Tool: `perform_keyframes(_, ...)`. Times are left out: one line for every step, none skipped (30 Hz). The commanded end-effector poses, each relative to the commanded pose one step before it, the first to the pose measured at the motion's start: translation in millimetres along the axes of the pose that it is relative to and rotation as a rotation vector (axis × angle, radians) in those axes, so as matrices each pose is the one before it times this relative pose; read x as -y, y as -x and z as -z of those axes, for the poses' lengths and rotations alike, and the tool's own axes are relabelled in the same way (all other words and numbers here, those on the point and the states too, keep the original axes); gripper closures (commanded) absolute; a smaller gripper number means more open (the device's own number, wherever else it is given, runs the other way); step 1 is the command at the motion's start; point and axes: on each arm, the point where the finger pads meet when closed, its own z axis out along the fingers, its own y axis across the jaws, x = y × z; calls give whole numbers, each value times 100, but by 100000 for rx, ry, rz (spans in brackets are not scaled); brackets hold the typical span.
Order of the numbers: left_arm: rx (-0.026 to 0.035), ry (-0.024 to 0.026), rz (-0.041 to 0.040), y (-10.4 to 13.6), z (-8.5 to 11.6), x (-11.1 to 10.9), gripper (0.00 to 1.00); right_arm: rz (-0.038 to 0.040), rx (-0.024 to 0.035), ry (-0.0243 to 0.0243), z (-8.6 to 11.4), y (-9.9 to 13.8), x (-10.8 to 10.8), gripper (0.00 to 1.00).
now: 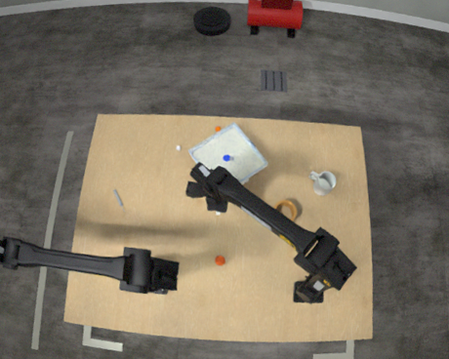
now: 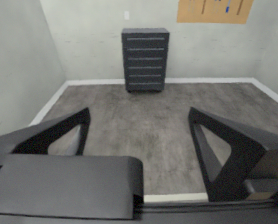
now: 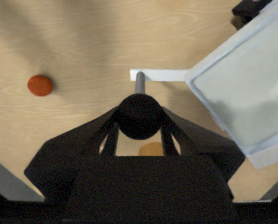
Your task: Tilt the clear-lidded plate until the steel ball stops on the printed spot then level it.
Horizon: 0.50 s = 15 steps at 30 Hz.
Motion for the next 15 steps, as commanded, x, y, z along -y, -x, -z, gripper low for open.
perform_keyframes(5177, 1800, 970, 2042, 833, -862, 0, -1344, 6205, -4411, 2227, 2594, 1687, 100)
perform_keyframes(0, 0, 0, 0, 0, 0, 0, 35, 12, -5, -3, 19, -15, 100)
perform_keyframes(0, 0, 0, 0, 0, 0, 0, 37, 11, -4, -3, 20, -16, 100)
perform_keyframes(0, 0, 0, 0, 0, 0, 0, 38, 10, -3, -3, 20, -16, 100)
perform_keyframes(0, 0, 0, 0, 0, 0, 0, 0, 0, 0, 0, 0, 0, 100)
perform_keyframes(0, 0, 0, 0, 0, 0, 0, 0, 0, 0, 0, 0, 0, 100)
perform_keyframes(0, 0, 0, 0, 0, 0, 0, 39, 9, -2, -3, 21, -17, 100)
perform_keyframes(0, 0, 0, 0, 0, 0, 0, 41, 8, -2, -3, 21, -18, 100)
perform_keyframes(0, 0, 0, 0, 0, 0, 0, 42, 7, -1, -3, 22, -19, 100)
perform_keyframes(0, 0, 0, 0, 0, 0, 0, 44, 6, 0, -3, 22, -19, 100)
perform_keyframes(0, 0, 0, 0, 0, 0, 0, 45, 5, 1, -3, 23, -20, 100)
perform_keyframes(0, 0, 0, 0, 0, 0, 0, 47, 4, 1, -3, 23, -21, 100)
perform_keyframes(0, 0, 0, 0, 0, 0, 0, 48, 3, 2, -3, 24, -22, 100)
perform_keyframes(0, 0, 0, 0, 0, 0, 0, 50, 2, 3, -3, 25, -23, 100)
perform_keyframes(0, 0, 0, 0, 0, 0, 0, 51, 1, 3, -3, 25, -23, 100)
